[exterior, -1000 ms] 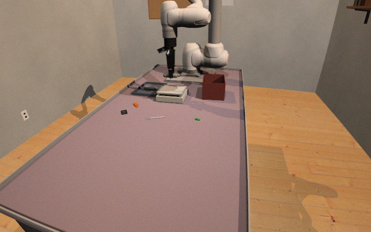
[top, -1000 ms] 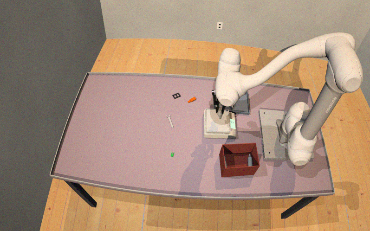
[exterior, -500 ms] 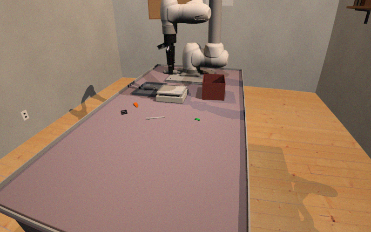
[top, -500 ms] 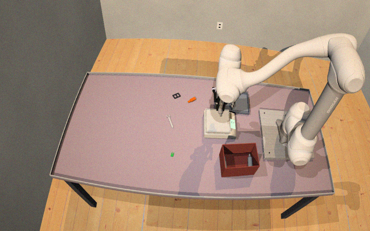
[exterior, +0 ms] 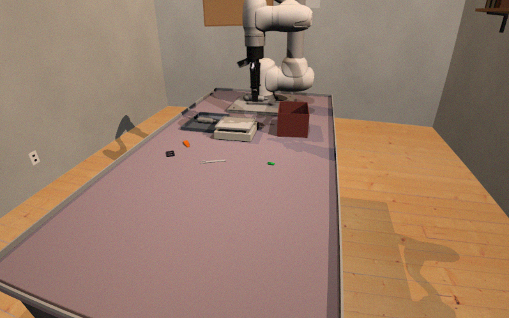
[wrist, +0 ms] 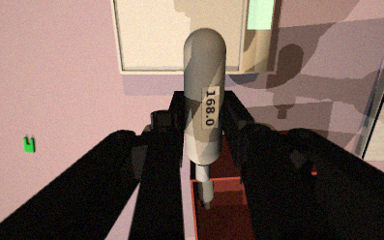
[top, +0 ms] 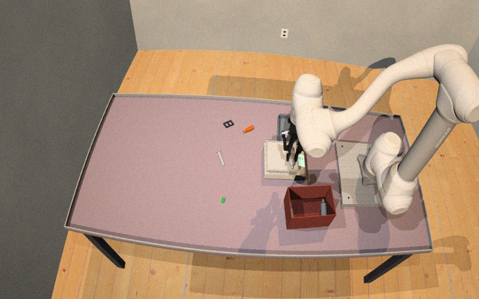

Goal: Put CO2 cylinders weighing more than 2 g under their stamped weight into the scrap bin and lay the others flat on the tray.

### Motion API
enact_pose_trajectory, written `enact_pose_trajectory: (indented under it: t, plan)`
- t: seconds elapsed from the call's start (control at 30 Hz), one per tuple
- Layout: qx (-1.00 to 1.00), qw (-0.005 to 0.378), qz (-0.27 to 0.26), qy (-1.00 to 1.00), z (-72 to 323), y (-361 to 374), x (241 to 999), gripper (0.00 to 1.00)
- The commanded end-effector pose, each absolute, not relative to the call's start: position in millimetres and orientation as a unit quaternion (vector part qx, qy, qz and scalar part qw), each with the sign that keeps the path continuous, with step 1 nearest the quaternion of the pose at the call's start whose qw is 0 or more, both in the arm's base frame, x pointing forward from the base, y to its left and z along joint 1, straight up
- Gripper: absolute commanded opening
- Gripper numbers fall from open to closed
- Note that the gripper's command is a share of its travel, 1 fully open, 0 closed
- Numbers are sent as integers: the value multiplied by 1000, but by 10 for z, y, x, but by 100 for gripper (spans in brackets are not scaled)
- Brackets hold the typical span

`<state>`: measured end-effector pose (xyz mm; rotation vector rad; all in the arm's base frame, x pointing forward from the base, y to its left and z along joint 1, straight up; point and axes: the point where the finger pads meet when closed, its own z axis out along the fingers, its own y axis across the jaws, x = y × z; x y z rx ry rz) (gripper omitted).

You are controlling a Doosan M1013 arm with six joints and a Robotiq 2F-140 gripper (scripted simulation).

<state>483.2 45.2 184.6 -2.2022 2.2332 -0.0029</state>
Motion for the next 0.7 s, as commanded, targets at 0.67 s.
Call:
enact_pose_trajectory:
  t: [0.67]
  plan:
    - [-701, 1, -4, 713, 1809, 2271, 3917, 10]
